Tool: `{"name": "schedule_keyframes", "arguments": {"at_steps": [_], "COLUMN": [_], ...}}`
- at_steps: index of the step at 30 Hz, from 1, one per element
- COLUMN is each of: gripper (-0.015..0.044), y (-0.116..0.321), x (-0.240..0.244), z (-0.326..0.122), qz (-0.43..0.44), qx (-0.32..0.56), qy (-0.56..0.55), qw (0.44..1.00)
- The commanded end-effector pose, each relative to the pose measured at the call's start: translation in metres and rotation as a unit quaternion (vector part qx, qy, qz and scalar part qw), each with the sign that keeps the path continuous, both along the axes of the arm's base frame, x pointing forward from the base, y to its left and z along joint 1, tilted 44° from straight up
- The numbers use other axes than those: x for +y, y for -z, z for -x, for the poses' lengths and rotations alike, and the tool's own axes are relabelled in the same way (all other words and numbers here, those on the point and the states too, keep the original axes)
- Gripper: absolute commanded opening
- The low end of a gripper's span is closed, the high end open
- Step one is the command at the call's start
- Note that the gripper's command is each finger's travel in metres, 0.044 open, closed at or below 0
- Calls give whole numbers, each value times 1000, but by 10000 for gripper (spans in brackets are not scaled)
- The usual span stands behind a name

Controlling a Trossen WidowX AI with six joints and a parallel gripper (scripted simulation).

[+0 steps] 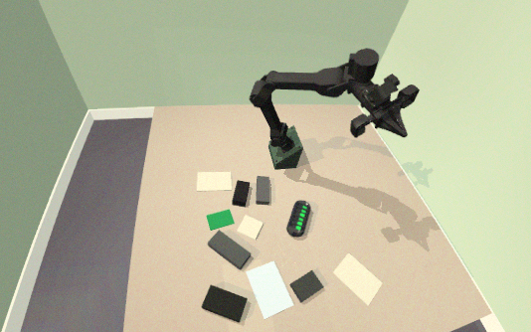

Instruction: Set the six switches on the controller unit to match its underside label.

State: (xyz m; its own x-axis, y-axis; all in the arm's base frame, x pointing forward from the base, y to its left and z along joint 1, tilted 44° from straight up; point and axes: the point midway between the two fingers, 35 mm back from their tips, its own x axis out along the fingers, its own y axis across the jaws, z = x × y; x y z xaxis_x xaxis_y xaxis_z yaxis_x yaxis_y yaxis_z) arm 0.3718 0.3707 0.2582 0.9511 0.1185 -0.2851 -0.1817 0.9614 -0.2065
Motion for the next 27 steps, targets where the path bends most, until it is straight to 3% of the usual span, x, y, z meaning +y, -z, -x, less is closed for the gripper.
{"name": "schedule_keyframes", "arguments": {"at_steps": [1,13,27], "gripper": [0,0,0], "y": [49,170,247], "x": [-35,-175,-340], "z": [-36,-87,-57], "qz": [19,90,185], "qx": [64,225,357], "qy": [70,306,547], "qw": [995,921,735]}}
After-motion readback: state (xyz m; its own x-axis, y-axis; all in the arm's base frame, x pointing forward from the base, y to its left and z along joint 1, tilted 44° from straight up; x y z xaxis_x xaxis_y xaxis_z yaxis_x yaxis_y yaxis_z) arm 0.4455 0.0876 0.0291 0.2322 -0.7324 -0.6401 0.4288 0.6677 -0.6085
